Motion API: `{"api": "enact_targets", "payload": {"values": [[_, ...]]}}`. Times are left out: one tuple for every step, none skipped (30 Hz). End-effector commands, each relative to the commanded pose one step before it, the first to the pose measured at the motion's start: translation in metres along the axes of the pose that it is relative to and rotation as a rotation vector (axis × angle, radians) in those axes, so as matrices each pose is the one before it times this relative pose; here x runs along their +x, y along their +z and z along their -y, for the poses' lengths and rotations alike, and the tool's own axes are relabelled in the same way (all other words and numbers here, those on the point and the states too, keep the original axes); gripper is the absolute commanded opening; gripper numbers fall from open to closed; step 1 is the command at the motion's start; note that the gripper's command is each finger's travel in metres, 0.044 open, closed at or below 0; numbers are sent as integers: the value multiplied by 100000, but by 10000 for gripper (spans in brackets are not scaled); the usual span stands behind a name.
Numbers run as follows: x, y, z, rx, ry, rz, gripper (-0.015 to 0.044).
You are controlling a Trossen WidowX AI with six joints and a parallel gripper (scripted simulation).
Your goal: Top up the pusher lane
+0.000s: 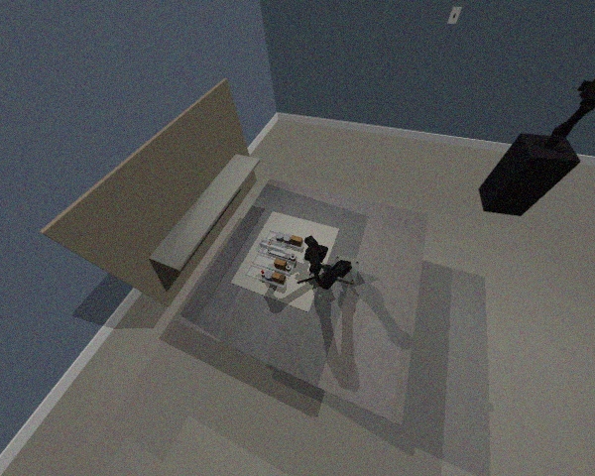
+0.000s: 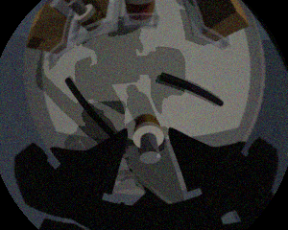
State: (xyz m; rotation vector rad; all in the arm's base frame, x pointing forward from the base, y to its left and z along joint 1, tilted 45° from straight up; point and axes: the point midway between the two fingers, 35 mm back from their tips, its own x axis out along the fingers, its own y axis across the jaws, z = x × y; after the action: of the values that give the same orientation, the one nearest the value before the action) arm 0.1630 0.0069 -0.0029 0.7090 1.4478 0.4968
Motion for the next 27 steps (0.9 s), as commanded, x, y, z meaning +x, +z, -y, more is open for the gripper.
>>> {"api": "enact_targets", "payload": {"values": [[47, 0, -44, 308, 372, 218, 204], [0, 0, 0, 0, 0, 0, 177], [0, 0, 0, 0, 0, 0, 171], [0, 0, 0, 0, 0, 0, 164], [0, 0, 0, 0, 0, 0, 157], [0, 0, 0, 0, 0, 0, 151], [0, 0, 0, 0, 0, 0, 144], [0, 0, 0, 0, 0, 0, 138], [0, 0, 0, 0, 0, 0, 131], [0, 0, 0, 0, 0, 0, 105], [-80, 23, 11, 8, -35, 10, 78], [-241, 67, 32, 23, -103, 28, 52], [-405, 105, 51, 36, -161, 40, 26], [-500, 115, 58, 42, -179, 40, 0], [-506, 101, 53, 39, -159, 31, 0], [-513, 87, 48, 36, -139, 22, 0], [-519, 74, 42, 32, -119, 14, 0], [-524, 60, 36, 28, -99, 7, 0], [-529, 46, 30, 24, -79, 0, 0], [-534, 32, 24, 20, -58, -6, 0], [-539, 18, 17, 16, -37, -12, 0], [-543, 4, 10, 11, -16, -17, 0], [-546, -10, 2, 6, 5, -21, 0], [-550, -24, -6, 0, 26, -25, 0], [-552, -37, -14, -5, 47, -28, 0], [-555, -51, -23, -11, 68, -30, 0], [-557, -64, -31, -17, 89, -32, 0]]}}
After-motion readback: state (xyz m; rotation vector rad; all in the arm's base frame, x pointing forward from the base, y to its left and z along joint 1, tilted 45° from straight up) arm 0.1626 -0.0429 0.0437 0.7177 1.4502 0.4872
